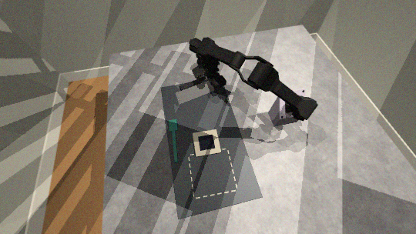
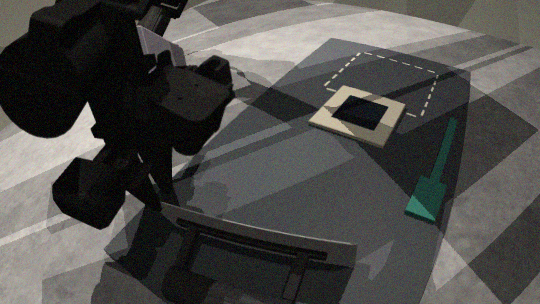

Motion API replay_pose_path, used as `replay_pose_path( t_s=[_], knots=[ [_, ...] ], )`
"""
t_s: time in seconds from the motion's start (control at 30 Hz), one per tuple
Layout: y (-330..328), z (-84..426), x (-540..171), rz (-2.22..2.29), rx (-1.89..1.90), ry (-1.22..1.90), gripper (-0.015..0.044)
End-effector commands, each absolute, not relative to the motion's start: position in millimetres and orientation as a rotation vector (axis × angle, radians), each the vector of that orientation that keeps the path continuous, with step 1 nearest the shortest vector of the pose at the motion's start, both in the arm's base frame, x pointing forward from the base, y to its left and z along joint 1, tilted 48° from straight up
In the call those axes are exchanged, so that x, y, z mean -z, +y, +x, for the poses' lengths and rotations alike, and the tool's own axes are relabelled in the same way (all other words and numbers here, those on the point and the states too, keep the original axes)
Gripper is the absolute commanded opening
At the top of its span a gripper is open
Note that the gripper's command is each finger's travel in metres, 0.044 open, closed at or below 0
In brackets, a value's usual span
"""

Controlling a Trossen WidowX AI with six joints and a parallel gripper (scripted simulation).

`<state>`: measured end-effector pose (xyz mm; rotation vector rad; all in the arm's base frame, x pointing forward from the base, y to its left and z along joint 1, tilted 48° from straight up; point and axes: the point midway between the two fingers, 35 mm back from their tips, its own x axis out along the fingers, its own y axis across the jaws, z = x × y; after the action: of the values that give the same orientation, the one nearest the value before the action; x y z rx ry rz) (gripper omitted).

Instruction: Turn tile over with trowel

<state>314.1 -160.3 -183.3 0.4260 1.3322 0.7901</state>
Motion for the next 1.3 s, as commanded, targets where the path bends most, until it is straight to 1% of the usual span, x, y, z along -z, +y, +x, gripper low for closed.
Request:
replay_pose_path(
  t_s=[0.0, 1.07, 1.17, 1.27],
  knots=[
    [-153, 312, 178, 0.438, -0.79, 1.334, 0.01],
    [-103, 300, 164, 0.442, -0.793, 1.334, 0.01],
    [-107, 300, 160, 0.442, -0.793, 1.334, 0.01],
    [-125, 298, 142, 0.442, -0.793, 1.334, 0.01]
  ],
)
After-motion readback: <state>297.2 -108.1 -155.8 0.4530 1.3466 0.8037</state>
